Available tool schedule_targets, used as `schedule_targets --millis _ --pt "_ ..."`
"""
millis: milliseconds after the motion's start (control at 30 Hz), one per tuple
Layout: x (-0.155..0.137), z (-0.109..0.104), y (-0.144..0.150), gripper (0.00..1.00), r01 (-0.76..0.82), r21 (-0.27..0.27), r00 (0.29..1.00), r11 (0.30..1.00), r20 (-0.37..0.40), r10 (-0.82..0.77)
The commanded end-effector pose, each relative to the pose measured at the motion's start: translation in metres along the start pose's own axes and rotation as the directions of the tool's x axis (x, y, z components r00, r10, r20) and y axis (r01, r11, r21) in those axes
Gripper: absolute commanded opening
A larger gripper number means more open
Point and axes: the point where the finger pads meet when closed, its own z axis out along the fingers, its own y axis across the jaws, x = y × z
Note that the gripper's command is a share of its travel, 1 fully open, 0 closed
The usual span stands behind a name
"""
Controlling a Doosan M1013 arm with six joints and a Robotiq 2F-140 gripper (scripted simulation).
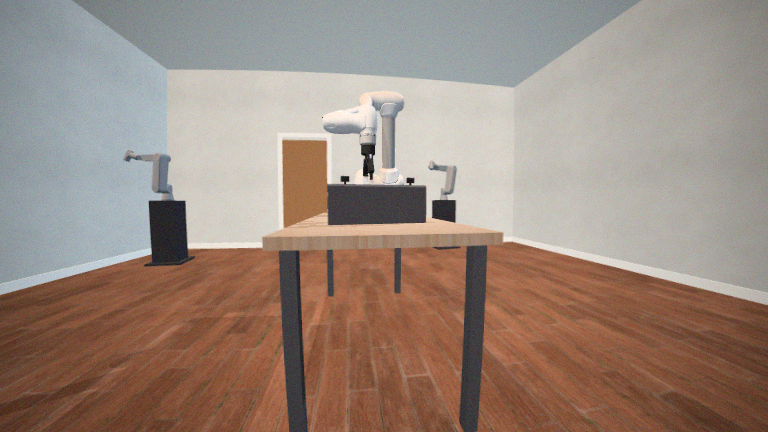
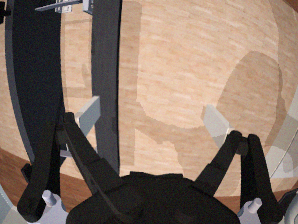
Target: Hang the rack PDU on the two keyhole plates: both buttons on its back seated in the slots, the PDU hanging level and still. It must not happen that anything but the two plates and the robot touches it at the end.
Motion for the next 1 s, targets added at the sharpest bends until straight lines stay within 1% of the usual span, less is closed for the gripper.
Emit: schedule_targets --millis 0,233,433,967 --pt "0.0 0.0 0.012 1.0 0.0 0.0 1.0 1.0 0.0 0.0" --pt "0.0 0.0 0.036 1.0 0.0 0.0 1.0 1.0 0.0 0.0" --pt "0.0 0.0 0.043 1.0 0.0 0.0 1.0 1.0 0.0 0.0" --pt "0.0 0.0 0.046 1.0 0.0 0.0 1.0 1.0 0.0 0.0"
